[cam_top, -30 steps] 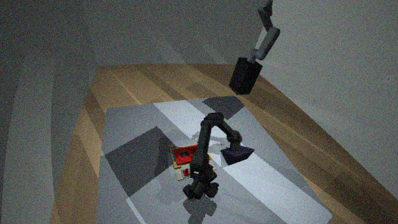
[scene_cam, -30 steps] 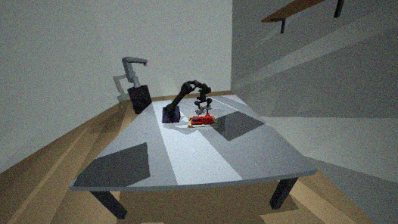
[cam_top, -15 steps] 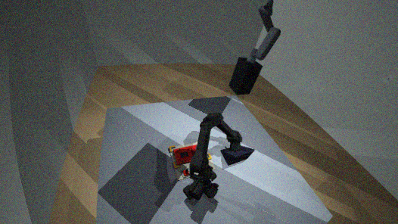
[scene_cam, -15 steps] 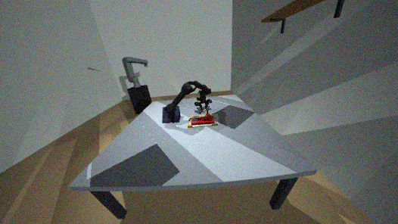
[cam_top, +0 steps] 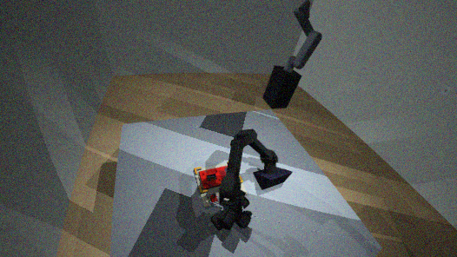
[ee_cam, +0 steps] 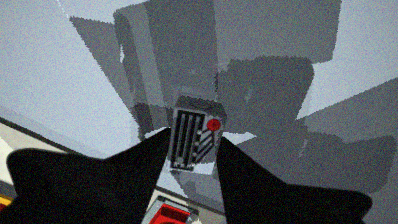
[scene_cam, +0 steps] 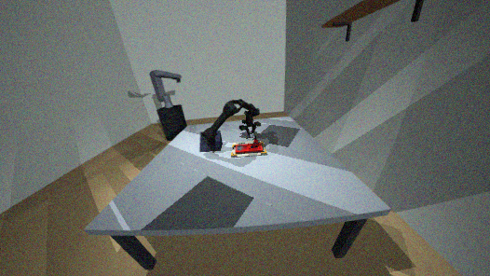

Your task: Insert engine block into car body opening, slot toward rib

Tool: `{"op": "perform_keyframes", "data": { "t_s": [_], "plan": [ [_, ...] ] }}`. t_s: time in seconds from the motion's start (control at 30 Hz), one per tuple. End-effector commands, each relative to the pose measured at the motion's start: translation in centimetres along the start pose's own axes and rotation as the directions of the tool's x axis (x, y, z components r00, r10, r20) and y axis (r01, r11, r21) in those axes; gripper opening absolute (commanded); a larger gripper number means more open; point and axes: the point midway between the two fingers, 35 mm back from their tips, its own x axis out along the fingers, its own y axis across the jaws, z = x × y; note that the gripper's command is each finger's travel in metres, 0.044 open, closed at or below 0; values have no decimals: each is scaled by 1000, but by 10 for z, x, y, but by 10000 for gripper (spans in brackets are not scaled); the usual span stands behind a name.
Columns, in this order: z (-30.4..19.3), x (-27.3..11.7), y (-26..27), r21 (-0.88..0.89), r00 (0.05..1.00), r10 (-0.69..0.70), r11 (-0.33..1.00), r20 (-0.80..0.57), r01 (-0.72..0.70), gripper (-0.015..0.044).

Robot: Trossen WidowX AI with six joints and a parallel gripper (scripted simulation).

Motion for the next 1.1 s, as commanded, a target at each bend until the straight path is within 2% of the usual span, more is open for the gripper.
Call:
{"op": "perform_keyframes", "data": {
  "t_s": [0.0, 1.07],
  "plan": [
    [4, -10, -5, 21, 999, -29, 999, 19, 28, 0],
    [-1, -106, -3, -5, 1000, 14, 1000, -1, -14, 0]
  ]
}}
